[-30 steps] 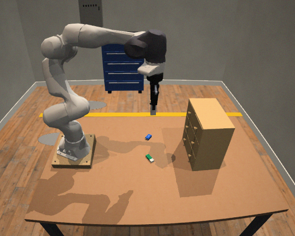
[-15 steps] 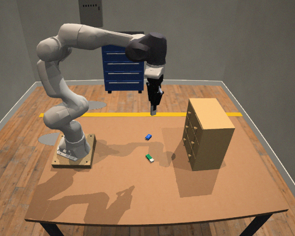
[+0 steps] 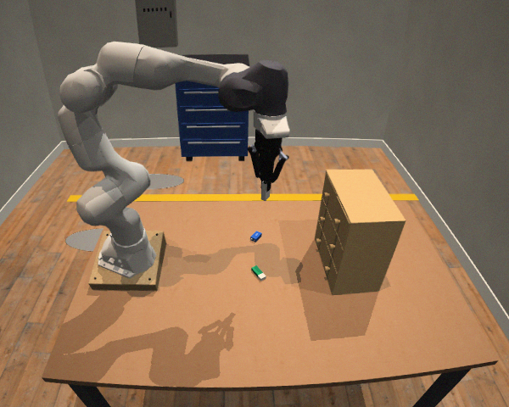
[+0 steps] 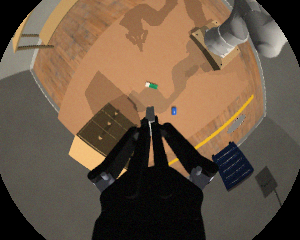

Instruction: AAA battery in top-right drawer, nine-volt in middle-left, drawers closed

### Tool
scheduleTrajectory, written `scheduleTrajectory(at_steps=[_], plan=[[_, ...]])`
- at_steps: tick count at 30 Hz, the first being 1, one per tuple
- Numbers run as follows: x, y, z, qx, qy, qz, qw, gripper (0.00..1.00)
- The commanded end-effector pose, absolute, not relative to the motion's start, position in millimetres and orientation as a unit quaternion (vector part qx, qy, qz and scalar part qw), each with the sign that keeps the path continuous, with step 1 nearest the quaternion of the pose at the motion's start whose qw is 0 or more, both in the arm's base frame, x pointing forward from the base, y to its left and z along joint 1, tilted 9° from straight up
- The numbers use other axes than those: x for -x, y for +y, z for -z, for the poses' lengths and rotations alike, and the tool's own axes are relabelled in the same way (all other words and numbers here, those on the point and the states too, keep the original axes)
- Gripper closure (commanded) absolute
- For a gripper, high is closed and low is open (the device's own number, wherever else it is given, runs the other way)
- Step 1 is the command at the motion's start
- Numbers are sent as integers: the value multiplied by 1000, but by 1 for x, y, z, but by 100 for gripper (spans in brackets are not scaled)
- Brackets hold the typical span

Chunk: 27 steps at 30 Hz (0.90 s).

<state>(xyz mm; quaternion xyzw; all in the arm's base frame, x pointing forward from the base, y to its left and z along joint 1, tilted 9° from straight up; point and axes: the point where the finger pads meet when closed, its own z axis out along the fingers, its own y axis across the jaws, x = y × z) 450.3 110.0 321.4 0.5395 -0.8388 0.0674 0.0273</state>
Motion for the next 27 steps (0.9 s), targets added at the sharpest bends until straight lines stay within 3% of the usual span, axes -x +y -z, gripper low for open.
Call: scheduleTrajectory(at_steps=[1,27], plan=[[-454,109,-320,-622,-779,-71,33,100],[-452,144,-283,-881,-466,-51,59,100]])
